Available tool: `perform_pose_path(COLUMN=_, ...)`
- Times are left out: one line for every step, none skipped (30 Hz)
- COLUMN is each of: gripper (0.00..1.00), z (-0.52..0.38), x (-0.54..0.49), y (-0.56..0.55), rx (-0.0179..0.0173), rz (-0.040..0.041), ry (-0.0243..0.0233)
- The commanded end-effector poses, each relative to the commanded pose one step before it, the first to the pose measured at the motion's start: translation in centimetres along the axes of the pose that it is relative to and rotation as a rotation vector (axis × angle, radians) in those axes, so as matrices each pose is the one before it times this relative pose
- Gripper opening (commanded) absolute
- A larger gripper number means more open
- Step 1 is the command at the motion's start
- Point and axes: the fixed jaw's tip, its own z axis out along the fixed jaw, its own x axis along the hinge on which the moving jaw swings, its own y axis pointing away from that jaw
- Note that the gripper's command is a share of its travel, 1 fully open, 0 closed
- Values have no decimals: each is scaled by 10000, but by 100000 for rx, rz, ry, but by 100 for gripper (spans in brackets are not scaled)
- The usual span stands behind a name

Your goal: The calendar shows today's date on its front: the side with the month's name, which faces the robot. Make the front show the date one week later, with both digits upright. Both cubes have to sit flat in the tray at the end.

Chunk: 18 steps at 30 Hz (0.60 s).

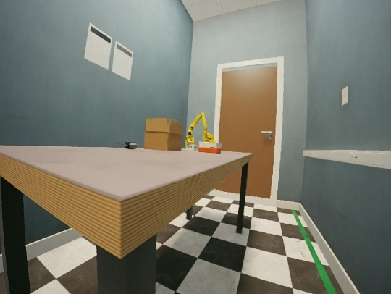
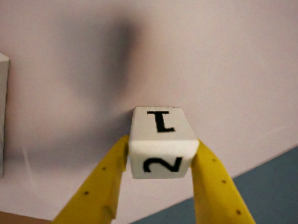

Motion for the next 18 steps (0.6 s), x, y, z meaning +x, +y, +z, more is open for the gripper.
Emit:
perform_pose_path(gripper=21, z=1521, x=-1930, y=1561, rx=-1782, rz=-57, ry=-619)
perform_pose_path(gripper=21, z=0, x=0, y=0, rx=0, rz=0, ry=0)
perform_pose_path(gripper=21, z=-3, x=-4, y=-1, rx=0, rz=-1, ry=0)
perform_pose_path(gripper=21, z=0, x=0, y=0, rx=0, rz=0, ry=0)
perform_pose_path(gripper=21, z=0, x=0, y=0, rx=0, rz=0, ry=0)
perform_pose_path(gripper=21, z=0, x=0, y=0, rx=0, rz=0, ry=0)
perform_pose_path(gripper=20, z=0, x=0, y=0, rx=0, rz=0, ry=0)
perform_pose_path(gripper=20, z=0, x=0, y=0, rx=0, rz=0, ry=0)
perform_pose_path(gripper=19, z=0, x=0, y=0, rx=0, rz=0, ry=0)
perform_pose_path(gripper=19, z=0, x=0, y=0, rx=0, rz=0, ry=0)
perform_pose_path(gripper=18, z=0, x=0, y=0, rx=0, rz=0, ry=0)
perform_pose_path(gripper=17, z=0, x=0, y=0, rx=0, rz=0, ry=0)
perform_pose_path(gripper=16, z=0, x=0, y=0, rx=0, rz=0, ry=0)
perform_pose_path(gripper=14, z=0, x=0, y=0, rx=0, rz=0, ry=0)
perform_pose_path(gripper=13, z=0, x=0, y=0, rx=0, rz=0, ry=0)
perform_pose_path(gripper=12, z=0, x=0, y=0, rx=0, rz=0, ry=0)
perform_pose_path(gripper=11, z=0, x=0, y=0, rx=0, rz=0, ry=0)
perform_pose_path(gripper=11, z=0, x=0, y=0, rx=0, rz=0, ry=0)
